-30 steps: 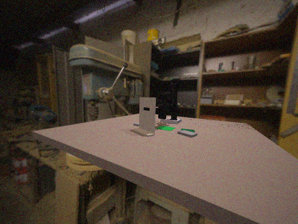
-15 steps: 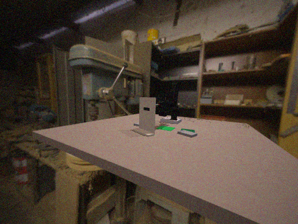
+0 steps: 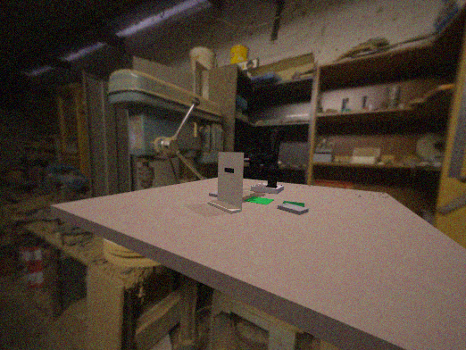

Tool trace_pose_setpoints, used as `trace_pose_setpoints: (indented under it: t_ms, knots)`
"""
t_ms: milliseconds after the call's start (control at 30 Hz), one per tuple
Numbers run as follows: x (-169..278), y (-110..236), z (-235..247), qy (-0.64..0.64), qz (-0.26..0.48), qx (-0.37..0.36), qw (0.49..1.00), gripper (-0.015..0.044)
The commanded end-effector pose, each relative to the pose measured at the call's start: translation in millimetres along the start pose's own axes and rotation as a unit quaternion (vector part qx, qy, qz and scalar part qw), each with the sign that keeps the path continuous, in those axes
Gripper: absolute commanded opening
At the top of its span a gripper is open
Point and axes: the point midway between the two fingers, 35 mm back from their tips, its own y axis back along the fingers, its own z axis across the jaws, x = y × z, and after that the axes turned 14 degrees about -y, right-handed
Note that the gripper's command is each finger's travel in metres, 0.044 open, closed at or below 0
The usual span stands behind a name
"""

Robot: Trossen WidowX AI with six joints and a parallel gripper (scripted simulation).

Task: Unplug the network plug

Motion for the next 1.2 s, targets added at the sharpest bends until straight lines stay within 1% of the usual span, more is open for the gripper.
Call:
trace_pose_setpoints:
  t_ms: [0, 100, 600, 1167]
  knots:
    - [1, 2, 7, -0.003, -0.001, -0.005, 1.0, 0.0]
    - [1, 1, 3, -0.001, -0.002, 0.008, 1.0, 0.0]
    - [1, 1, -36, 0.018, -0.008, 0.142, 0.99, 0.0]
    - [0, 21, -73, 0.037, -0.012, 0.29, 0.956, 0.0]
